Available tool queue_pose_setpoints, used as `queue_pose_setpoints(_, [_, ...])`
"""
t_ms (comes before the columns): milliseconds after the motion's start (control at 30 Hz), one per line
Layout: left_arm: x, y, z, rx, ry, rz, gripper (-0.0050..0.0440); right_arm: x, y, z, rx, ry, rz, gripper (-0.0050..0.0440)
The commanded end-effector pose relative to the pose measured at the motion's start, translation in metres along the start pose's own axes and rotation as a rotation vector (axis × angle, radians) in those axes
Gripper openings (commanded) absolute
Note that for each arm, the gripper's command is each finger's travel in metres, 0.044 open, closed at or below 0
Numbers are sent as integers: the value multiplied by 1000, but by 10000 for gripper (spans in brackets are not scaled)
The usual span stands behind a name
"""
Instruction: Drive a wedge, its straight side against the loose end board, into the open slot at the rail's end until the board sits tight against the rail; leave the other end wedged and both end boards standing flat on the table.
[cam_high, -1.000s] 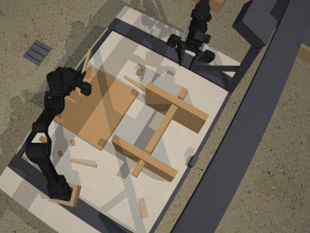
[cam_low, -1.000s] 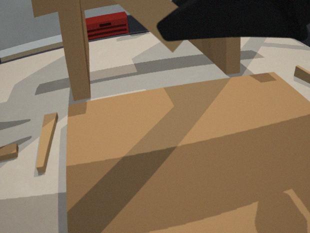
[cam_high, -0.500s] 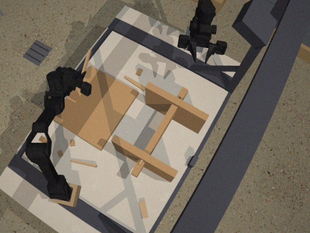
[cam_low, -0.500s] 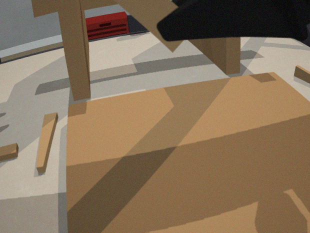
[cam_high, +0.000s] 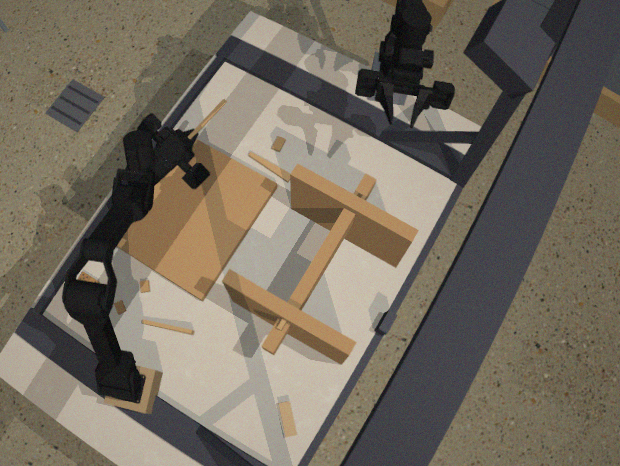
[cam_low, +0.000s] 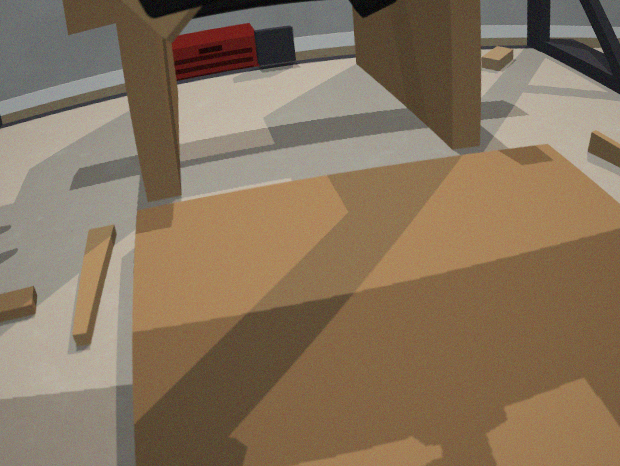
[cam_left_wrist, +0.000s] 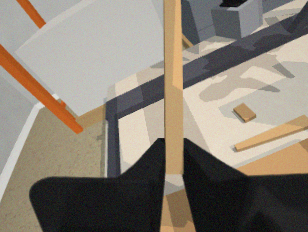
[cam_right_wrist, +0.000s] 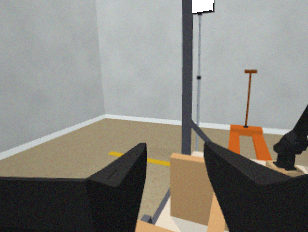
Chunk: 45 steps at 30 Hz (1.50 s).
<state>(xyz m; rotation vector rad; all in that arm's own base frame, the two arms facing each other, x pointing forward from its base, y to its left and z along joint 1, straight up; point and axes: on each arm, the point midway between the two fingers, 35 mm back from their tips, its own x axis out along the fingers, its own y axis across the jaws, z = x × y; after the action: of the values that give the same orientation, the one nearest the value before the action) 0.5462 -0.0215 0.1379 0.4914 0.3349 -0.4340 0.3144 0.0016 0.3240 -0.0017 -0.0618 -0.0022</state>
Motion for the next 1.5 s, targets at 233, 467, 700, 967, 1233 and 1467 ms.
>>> queue_pose_setpoints(233, [23, -16, 59, 405, 4, 18, 10, -2, 0, 10, 1, -28, 0, 175])
queue_pose_setpoints(467, [39, -43, 92, 698, 17, 11, 10, -2, 0, 10, 1, -28, 0, 175])
queue_pose_setpoints(700, [45, -58, 116, 864, 10, 20, 10, -2, 0, 10, 1, -28, 0, 175])
queue_pose_setpoints(967, [54, -96, 153, 1203, 19, 14, 10, -2, 0, 10, 1, -28, 0, 175])
queue_pose_setpoints(1233, [53, -117, 182, 1396, 9, 31, 10, -2, 0, 10, 1, -28, 0, 175])
queue_pose_setpoints(1467, [51, -156, 214, 1704, 15, 33, 10, -2, 0, 10, 1, -28, 0, 175])
